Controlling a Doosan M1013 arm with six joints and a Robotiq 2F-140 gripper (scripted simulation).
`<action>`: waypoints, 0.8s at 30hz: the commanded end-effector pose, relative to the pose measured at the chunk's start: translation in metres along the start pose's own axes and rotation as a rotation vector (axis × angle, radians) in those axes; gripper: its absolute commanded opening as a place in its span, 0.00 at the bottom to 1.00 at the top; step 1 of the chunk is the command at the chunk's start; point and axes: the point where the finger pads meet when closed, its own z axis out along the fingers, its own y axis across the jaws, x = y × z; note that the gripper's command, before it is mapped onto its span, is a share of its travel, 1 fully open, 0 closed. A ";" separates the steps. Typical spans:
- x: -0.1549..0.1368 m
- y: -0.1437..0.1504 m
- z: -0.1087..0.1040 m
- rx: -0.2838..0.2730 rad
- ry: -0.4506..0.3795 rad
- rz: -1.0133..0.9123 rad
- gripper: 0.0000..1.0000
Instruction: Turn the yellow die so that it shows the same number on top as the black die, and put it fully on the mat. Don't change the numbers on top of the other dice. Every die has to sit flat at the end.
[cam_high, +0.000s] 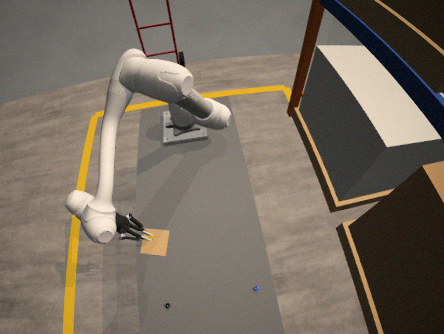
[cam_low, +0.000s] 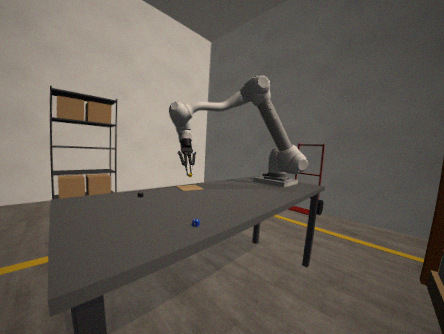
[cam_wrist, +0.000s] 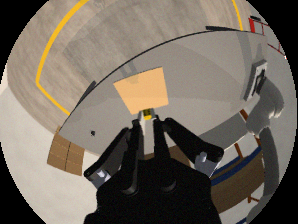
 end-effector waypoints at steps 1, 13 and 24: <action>0.003 0.000 0.000 -0.001 -0.011 -0.001 0.18; 0.007 0.001 0.001 -0.004 -0.248 0.000 0.18; 0.012 0.000 0.001 -0.001 -0.272 -0.001 0.18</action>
